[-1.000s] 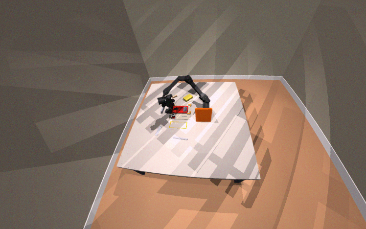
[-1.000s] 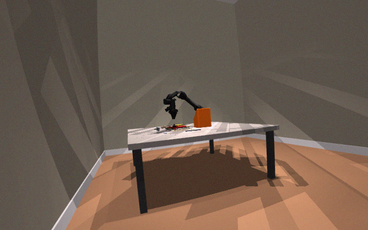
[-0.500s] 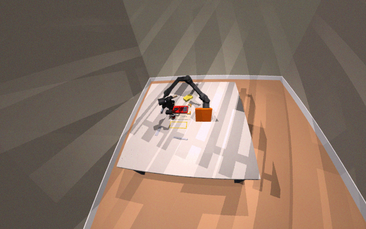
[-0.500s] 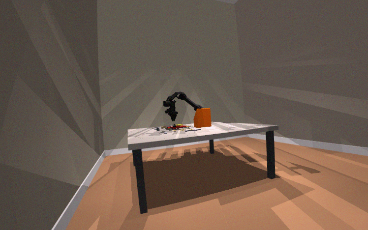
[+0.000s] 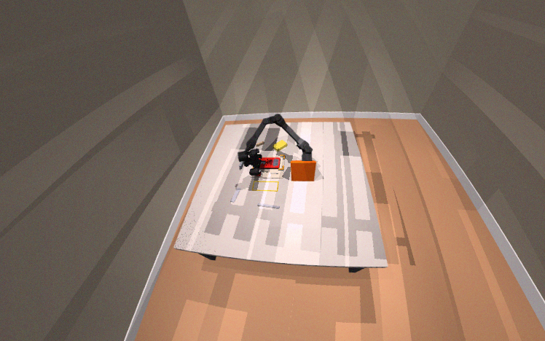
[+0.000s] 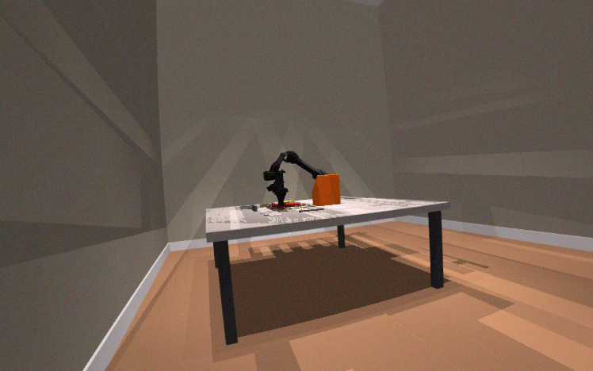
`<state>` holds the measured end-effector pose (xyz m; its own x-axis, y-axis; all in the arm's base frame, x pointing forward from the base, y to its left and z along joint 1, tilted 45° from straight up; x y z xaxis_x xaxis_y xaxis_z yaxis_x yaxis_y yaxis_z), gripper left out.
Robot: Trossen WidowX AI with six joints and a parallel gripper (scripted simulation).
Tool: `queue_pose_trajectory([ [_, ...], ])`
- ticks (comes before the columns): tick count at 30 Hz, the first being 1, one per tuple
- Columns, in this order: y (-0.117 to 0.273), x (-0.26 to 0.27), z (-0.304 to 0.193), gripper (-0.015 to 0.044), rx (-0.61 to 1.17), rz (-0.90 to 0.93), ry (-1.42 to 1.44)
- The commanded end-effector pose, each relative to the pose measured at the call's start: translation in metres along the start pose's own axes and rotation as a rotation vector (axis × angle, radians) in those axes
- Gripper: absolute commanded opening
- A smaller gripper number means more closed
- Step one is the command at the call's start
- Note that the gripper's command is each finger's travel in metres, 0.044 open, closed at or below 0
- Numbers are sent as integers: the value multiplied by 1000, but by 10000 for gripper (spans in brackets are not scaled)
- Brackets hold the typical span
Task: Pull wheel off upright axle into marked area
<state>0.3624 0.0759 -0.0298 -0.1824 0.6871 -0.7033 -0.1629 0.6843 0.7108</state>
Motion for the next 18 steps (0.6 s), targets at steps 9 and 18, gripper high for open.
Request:
queue_pose_trajectory([
  [9, 0, -1, 0, 89, 2, 0, -2],
  [18, 3, -1, 0, 0, 2, 0, -2],
])
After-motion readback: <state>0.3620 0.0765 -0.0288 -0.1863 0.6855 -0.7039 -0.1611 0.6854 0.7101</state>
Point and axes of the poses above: the point midway between the two fingers, 35 mm back from their tips, its own y axis back along the fingers, its own x axis across the jaws, z = x × y, the point moved 3 cm from there along y, back along the fingers, and after that the axes turned 4 degrees about y, right-handed, at the moved point
